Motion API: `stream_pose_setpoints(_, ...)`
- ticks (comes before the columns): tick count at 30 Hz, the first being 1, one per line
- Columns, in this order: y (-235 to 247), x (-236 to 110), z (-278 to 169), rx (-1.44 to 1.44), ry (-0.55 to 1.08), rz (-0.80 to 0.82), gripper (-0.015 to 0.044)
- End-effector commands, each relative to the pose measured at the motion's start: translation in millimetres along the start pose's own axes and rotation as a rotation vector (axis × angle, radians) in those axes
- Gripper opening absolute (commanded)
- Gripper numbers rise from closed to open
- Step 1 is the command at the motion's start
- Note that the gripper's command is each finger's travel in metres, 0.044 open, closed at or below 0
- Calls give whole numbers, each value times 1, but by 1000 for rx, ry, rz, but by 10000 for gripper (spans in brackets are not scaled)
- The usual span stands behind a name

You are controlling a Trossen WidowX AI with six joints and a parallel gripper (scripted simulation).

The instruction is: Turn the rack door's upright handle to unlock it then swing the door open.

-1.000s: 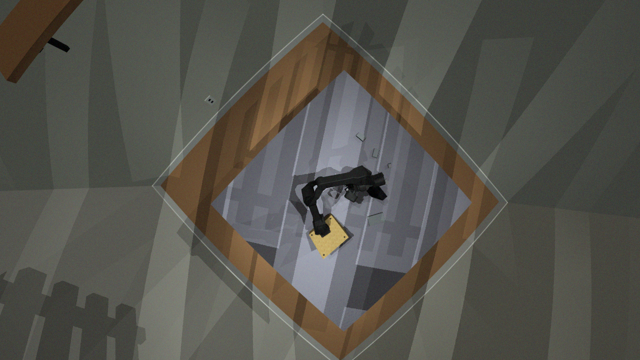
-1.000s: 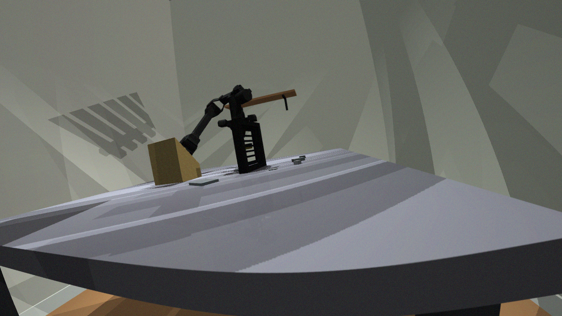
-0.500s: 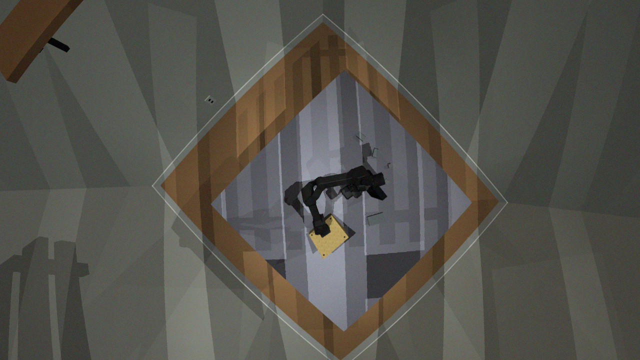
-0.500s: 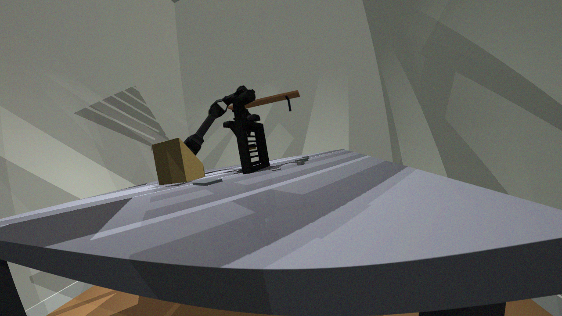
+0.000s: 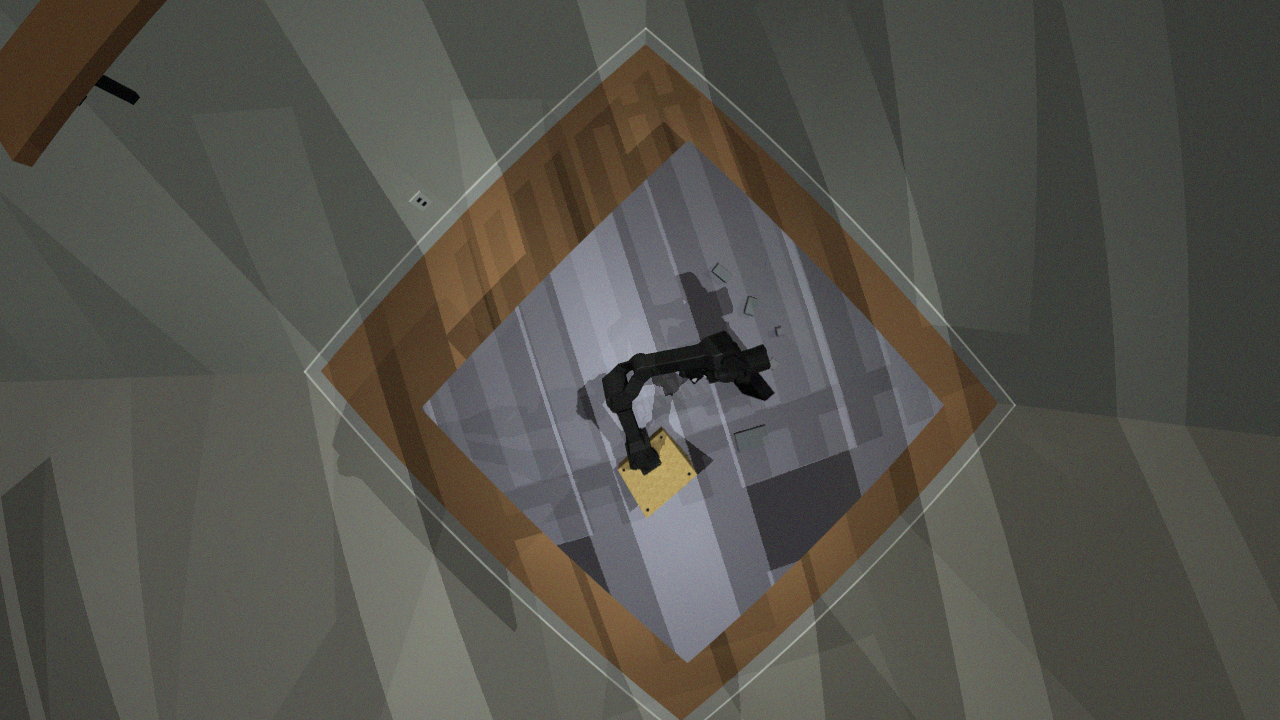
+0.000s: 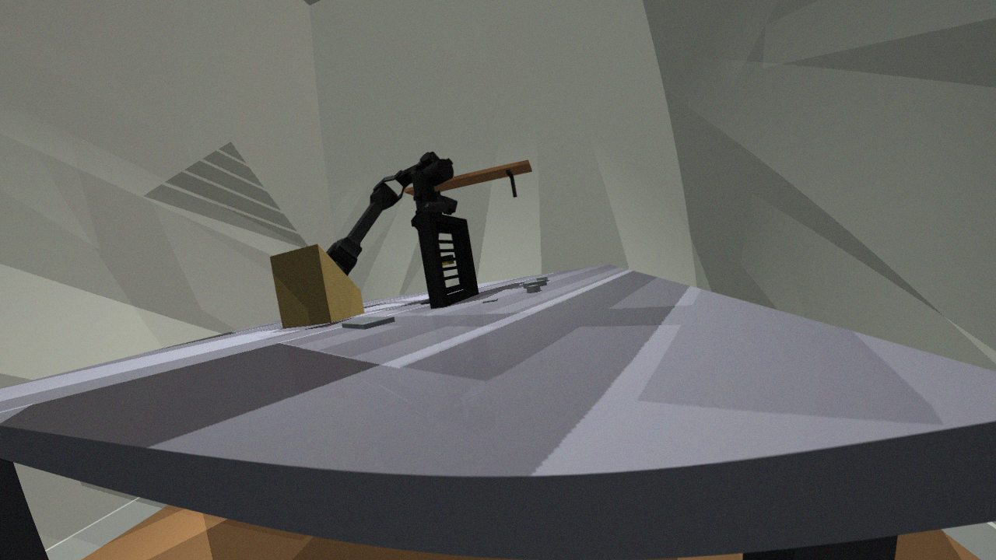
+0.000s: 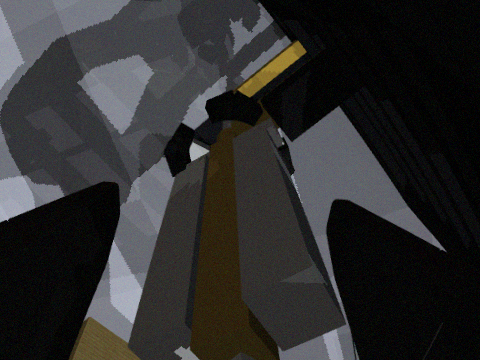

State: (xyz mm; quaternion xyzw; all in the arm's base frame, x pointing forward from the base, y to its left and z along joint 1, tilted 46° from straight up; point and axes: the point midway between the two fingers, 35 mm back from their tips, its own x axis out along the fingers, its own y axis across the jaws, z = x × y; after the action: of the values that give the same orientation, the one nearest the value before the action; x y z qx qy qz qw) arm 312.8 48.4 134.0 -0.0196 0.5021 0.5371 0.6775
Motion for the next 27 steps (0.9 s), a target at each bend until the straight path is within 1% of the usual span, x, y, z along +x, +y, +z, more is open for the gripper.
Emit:
stream_pose_setpoints(1, -1, 1, -1, 172, 3, 0, 283)
stream_pose_setpoints(27, -1, 1, -1, 1461, 3, -2, 283)
